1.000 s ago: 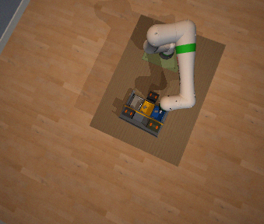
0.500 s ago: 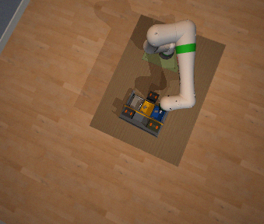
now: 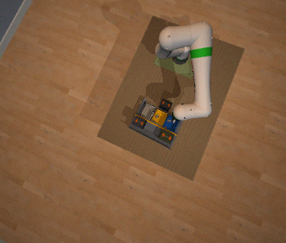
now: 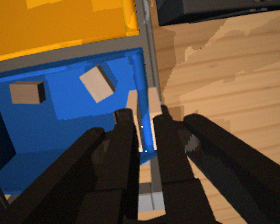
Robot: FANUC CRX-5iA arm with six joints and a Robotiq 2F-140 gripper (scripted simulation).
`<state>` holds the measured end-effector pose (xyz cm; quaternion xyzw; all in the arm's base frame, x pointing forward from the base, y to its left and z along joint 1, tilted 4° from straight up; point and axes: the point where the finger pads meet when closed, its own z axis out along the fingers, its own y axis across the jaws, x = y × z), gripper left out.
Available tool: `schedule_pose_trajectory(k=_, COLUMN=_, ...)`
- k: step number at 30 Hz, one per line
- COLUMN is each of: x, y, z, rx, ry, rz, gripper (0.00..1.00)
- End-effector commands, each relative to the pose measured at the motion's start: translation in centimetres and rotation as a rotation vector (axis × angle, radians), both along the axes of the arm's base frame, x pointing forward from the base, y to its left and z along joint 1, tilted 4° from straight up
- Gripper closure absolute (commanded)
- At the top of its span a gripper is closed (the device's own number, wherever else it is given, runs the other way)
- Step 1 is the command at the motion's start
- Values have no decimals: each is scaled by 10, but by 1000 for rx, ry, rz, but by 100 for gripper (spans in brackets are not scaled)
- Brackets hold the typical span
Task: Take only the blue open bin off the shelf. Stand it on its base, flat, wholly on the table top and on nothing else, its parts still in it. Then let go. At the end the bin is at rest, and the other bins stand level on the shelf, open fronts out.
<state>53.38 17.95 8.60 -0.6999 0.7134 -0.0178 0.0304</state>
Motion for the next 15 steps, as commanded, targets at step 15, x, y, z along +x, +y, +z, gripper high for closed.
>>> schedule_pose_trajectory(k=15, x=-1, y=0, z=12, rx=0, ry=0, rz=0, gripper=100)
